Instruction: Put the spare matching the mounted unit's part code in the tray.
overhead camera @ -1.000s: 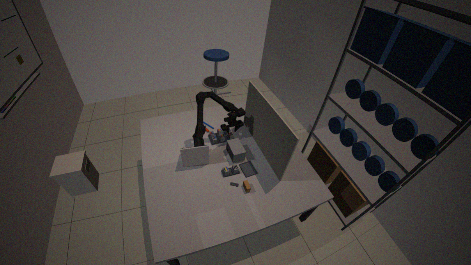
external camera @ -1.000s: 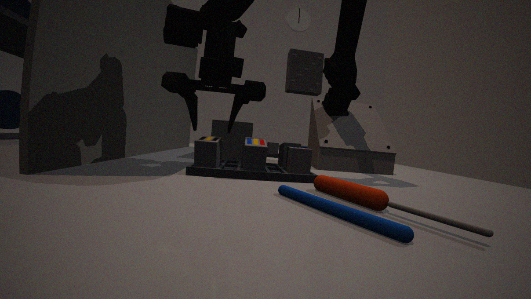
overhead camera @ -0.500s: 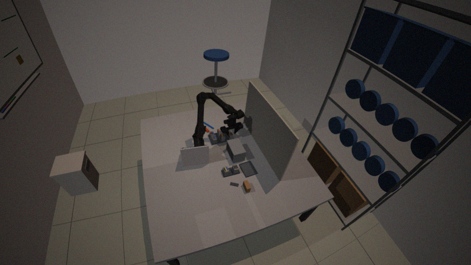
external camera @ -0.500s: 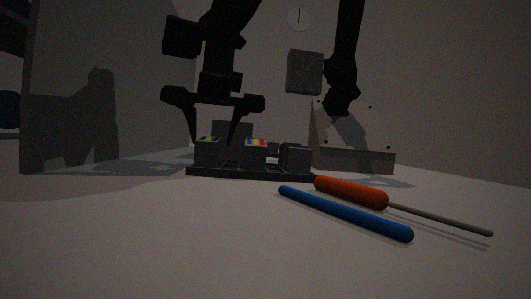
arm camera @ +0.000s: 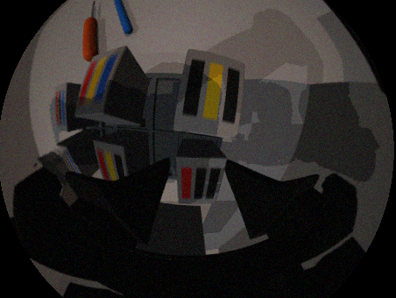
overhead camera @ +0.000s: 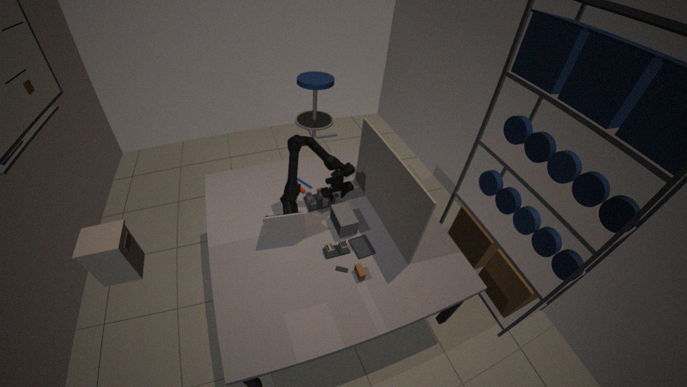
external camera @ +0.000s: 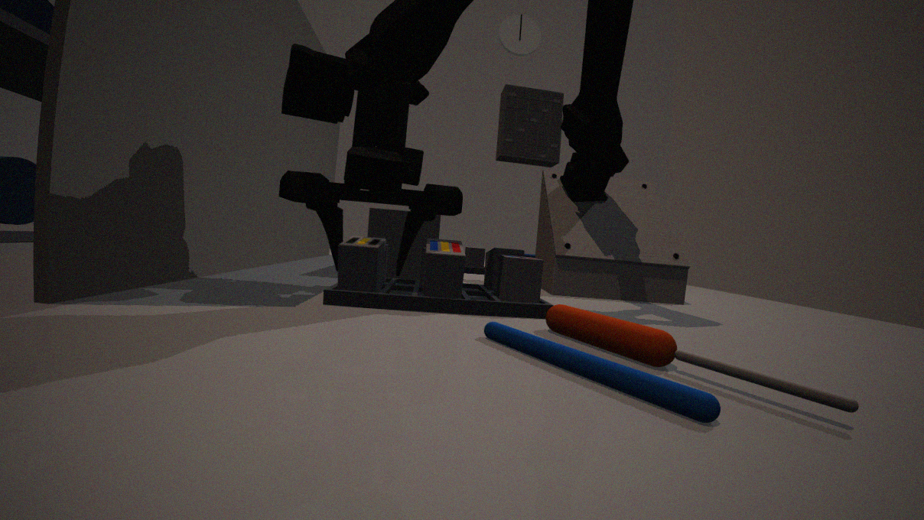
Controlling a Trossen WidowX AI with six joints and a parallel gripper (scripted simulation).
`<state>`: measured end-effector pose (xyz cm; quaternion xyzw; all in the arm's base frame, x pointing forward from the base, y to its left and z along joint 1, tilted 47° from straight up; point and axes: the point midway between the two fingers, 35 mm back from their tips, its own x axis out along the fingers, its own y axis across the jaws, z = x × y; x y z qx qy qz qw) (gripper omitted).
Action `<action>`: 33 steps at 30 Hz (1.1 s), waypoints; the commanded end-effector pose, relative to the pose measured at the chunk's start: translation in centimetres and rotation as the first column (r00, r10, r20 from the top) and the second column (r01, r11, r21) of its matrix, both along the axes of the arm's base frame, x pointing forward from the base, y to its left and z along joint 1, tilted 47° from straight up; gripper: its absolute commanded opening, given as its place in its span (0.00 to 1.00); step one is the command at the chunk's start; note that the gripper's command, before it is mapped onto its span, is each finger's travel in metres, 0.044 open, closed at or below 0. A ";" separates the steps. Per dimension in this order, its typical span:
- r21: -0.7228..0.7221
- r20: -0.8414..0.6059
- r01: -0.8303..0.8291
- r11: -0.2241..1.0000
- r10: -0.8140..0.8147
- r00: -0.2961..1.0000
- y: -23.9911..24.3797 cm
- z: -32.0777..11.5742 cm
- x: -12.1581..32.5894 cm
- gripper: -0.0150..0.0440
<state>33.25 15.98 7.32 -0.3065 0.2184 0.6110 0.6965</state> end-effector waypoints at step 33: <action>-0.006 -0.005 0.001 1.000 -0.001 1.000 -1.7 1.2 -0.2 0.25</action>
